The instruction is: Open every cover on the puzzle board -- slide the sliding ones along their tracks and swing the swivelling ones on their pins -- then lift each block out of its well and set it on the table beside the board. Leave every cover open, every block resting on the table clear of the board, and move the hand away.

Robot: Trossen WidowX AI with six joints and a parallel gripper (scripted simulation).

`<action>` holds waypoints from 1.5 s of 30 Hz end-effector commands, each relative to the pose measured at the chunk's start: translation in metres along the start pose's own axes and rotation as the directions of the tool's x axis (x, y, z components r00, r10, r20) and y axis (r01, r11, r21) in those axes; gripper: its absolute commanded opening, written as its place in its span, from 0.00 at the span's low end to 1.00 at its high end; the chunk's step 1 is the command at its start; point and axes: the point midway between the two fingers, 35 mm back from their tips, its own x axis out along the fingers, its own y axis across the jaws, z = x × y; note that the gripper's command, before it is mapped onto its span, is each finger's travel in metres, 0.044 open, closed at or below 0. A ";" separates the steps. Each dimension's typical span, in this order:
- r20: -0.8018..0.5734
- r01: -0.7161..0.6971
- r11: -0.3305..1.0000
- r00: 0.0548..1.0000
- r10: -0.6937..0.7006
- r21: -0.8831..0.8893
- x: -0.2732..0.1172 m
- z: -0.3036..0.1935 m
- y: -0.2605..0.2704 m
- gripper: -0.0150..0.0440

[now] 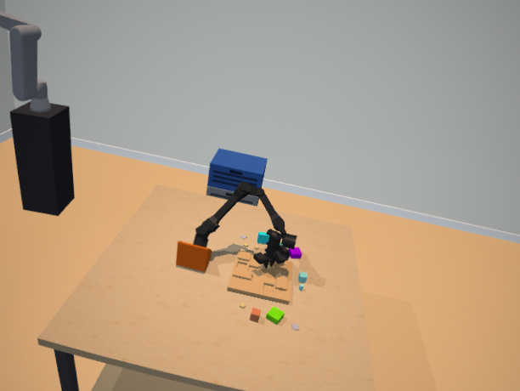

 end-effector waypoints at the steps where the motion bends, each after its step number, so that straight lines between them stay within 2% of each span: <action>1: 0.000 0.000 1.000 1.000 0.000 0.000 0.000 0.000 0.000 0.47; 9: 0.000 0.000 1.000 1.000 0.000 0.000 0.000 0.000 0.000 0.39; 45: -0.005 0.002 1.000 1.000 -0.002 0.006 -0.041 0.000 -0.001 0.39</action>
